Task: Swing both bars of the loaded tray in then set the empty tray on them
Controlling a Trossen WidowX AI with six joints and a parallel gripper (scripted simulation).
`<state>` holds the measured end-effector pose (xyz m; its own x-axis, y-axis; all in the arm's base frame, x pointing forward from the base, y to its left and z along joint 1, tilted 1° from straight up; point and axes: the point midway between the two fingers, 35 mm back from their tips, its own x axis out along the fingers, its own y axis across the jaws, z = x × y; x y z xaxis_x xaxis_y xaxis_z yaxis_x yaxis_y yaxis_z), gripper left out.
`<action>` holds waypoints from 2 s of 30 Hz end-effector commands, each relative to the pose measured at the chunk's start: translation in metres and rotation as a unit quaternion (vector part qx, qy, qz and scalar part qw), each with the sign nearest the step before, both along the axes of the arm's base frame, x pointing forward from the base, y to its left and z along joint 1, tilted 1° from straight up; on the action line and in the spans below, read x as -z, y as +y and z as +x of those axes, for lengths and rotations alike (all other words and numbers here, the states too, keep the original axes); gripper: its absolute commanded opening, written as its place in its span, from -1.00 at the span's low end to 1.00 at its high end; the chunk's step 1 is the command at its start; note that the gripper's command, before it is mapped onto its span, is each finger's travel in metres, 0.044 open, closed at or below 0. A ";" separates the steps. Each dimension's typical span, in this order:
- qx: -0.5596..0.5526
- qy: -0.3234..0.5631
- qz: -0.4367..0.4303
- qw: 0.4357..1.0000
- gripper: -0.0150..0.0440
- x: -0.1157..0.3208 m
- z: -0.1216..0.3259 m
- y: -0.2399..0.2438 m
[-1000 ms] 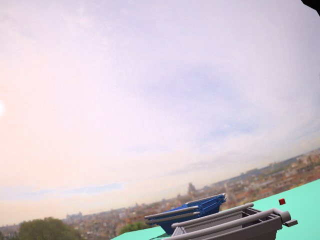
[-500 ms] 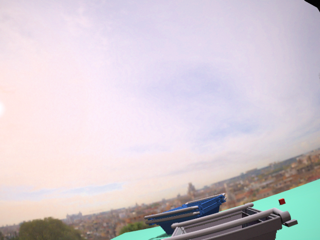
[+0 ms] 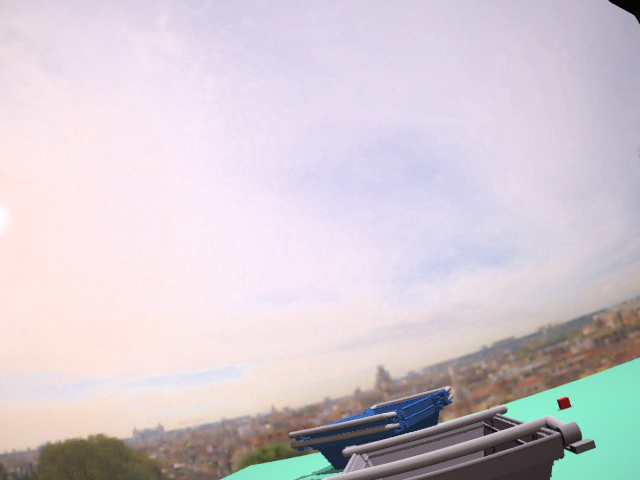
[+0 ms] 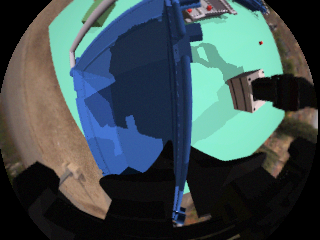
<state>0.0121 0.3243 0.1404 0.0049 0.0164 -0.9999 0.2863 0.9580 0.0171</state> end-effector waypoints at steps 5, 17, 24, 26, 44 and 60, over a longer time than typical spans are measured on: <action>0.000 -0.001 0.014 1.000 -0.49 -0.007 0.000 0.004; 0.007 -0.001 0.014 1.000 -0.49 -0.007 0.006 0.004; 0.038 -0.001 0.014 0.999 -0.49 -0.007 0.033 0.001; 0.046 -0.001 0.014 0.999 -0.49 -0.007 0.041 0.000; 0.126 -0.002 0.013 0.992 -0.49 -0.007 0.108 -0.018; 0.195 -0.002 0.012 0.981 -0.49 -0.006 0.164 -0.046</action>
